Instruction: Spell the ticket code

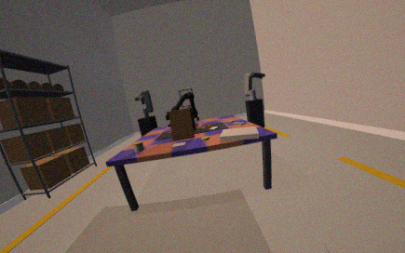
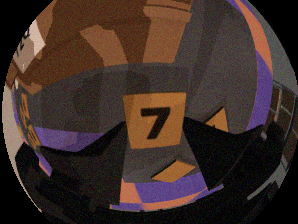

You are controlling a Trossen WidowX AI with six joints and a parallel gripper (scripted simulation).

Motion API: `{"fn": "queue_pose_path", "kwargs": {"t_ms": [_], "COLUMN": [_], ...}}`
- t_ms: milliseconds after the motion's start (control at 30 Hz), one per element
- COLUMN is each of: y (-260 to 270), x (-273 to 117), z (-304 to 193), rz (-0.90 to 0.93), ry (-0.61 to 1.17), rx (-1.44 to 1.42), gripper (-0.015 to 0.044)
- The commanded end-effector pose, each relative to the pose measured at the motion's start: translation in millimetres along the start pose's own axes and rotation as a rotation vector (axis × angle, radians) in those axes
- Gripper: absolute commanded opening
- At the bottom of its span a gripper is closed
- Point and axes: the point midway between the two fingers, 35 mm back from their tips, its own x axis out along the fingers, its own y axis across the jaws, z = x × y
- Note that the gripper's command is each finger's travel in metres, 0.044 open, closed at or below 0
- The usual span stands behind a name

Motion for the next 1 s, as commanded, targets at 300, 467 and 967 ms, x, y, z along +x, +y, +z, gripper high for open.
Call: {"fn": "queue_pose_path", "kwargs": {"t_ms": [300, 467, 967], "y": [0.6, 0.8, 1.3], "x": [-10.1, -13.8, -25.0], "z": [1.1, 1.6, 2.7], "rz": [-0.001, -0.001, -0.001], "ry": [0.002, 0.002, 0.002], "rx": [-0.004, -0.004, -0.004], "gripper": [0.0000, 0.0000, 0.0000]}}
